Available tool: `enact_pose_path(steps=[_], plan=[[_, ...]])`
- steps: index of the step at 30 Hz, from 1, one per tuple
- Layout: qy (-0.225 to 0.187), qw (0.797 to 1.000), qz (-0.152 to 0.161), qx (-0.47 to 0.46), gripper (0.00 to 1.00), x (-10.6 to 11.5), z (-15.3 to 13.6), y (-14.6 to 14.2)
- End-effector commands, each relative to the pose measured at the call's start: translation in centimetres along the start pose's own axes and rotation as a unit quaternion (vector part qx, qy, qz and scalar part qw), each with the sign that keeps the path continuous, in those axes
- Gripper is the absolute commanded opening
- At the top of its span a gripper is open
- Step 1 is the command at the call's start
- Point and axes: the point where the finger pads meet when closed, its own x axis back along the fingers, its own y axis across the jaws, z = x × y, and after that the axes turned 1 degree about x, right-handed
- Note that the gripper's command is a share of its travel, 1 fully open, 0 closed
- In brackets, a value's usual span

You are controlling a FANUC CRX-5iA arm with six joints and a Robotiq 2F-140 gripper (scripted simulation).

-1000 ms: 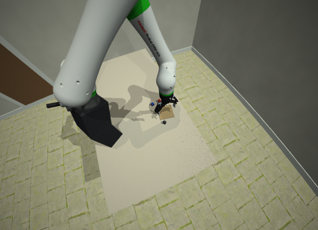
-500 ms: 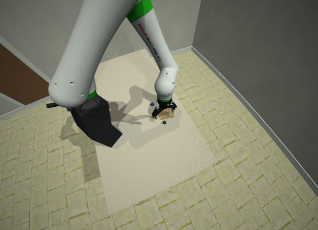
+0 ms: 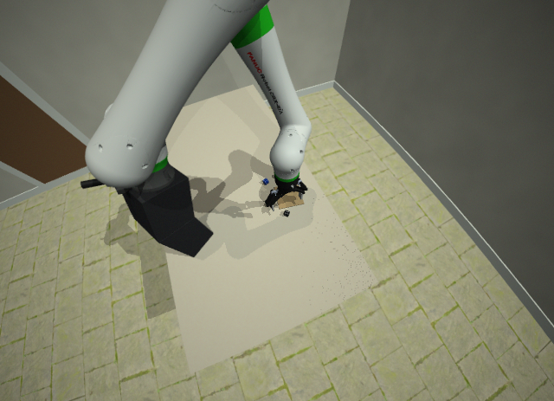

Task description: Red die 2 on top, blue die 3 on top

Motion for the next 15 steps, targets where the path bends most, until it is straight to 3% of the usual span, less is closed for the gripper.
enact_pose_path(steps=[1, 8, 15], plan=[[0.000, 1.000, 0.001, 0.000, 1.00, -1.7, 0.0, -0.1], [0.000, 1.000, 0.001, 0.000, 1.00, -5.6, 0.0, -0.1], [0.000, 1.000, 0.001, 0.000, 1.00, -6.2, 0.0, -0.1]])
